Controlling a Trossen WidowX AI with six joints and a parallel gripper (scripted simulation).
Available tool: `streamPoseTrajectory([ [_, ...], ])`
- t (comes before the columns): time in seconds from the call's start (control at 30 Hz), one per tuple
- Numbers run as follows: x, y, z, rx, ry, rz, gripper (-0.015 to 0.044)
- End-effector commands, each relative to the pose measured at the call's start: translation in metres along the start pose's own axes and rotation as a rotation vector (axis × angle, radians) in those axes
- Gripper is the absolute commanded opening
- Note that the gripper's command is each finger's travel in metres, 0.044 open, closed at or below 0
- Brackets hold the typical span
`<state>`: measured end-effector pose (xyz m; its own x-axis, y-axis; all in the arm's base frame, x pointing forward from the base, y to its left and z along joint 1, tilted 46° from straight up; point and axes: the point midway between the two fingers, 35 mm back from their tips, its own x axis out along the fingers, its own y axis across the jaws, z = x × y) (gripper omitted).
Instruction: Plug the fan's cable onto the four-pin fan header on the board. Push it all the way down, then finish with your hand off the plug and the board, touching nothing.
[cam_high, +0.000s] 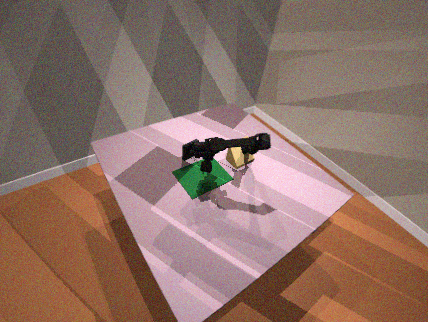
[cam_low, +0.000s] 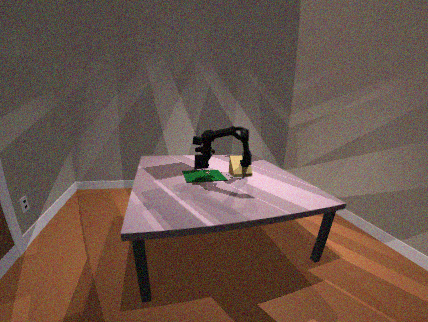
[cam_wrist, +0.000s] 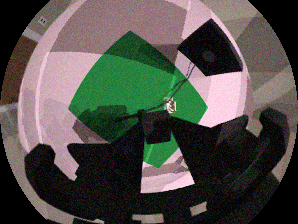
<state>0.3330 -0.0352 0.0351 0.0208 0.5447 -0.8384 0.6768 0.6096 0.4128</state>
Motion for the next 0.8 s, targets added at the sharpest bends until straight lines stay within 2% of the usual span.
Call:
streamPoseTrajectory([
  [0.0, 0.004, -0.002, 0.000, -0.001, -0.034, -0.033, 0.0000],
  [0.77, 0.024, -0.005, 0.000, -0.016, -0.296, -0.183, 0.0000],
])
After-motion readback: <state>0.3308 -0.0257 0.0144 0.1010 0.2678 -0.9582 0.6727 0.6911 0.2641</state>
